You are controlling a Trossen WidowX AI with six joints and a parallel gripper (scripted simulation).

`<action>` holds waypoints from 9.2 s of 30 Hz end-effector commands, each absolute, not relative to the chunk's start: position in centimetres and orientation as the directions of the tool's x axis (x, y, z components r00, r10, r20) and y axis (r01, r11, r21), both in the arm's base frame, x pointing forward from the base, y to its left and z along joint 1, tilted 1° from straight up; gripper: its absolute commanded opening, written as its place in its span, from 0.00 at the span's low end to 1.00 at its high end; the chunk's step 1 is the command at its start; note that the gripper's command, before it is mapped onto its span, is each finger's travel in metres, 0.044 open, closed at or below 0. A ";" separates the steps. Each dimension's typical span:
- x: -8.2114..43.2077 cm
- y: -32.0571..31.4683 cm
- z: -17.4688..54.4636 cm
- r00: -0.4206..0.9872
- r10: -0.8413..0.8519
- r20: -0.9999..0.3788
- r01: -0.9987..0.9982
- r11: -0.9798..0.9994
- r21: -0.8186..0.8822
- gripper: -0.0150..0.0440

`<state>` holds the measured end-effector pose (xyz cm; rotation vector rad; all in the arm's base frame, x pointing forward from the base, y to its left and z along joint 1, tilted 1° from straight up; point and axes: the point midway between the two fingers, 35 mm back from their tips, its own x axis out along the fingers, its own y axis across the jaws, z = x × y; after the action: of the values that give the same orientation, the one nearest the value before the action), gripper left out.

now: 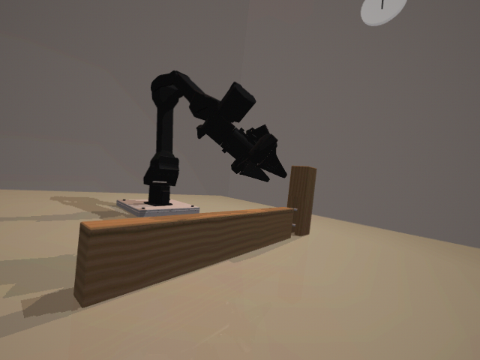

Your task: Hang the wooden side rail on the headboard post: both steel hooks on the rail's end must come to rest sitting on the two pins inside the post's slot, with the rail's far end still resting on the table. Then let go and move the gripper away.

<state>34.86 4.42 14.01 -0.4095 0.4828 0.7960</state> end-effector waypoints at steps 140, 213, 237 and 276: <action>39.6 0.2 4.1 0.020 -0.019 -1.000 0.996 -0.085 0.022 0.41; 38.3 0.5 4.4 0.019 -0.018 -1.000 0.983 -0.180 0.022 0.25; 38.3 0.5 4.8 0.019 -0.018 -1.000 0.983 -0.180 0.022 0.25; 38.3 0.5 5.4 0.019 -0.018 -1.000 0.983 -0.180 0.022 0.25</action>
<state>37.96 0.50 4.77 1.3232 1.1079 -1.3399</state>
